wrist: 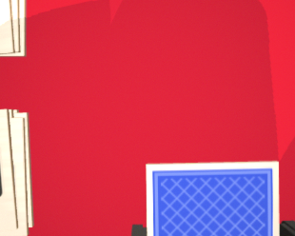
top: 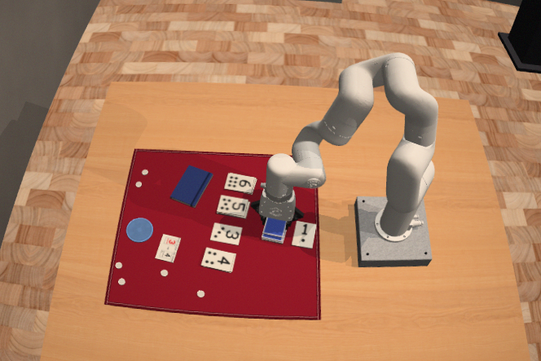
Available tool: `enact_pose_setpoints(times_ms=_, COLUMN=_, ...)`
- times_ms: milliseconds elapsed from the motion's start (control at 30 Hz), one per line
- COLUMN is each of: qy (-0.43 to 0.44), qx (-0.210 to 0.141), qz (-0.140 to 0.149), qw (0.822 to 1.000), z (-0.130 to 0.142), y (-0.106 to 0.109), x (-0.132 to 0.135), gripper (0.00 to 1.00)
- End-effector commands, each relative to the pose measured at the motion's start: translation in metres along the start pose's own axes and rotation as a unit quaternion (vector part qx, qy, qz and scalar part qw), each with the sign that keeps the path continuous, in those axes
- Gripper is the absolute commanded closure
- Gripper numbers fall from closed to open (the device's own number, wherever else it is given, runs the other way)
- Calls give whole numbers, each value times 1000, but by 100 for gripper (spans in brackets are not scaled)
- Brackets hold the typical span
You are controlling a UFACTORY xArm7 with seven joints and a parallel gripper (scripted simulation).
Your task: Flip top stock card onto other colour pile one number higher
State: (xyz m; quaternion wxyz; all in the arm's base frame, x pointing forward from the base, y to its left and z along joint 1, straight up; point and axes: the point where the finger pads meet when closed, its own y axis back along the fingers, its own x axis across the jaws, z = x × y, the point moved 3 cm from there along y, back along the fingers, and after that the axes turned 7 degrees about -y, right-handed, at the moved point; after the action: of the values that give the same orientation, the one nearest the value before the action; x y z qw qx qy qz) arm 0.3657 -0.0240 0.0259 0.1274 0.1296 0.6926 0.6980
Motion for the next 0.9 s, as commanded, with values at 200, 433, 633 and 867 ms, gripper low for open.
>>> enact_pose_setpoints(times_ms=200, qy=-7, qx=0, qz=-2, qw=1000, z=-14, y=1, x=-4, gripper=26)
enact_pose_setpoints(times_ms=433, qy=-8, qx=0, qz=-2, qw=1000, z=-18, y=1, x=-4, gripper=26)
enact_pose_setpoints(times_ms=633, qy=-8, qx=0, qz=-2, qw=1000, z=-18, y=1, x=-4, gripper=26)
enact_pose_setpoints(times_ms=867, qy=-8, qx=0, qz=-2, qw=1000, z=-18, y=1, x=-4, gripper=26)
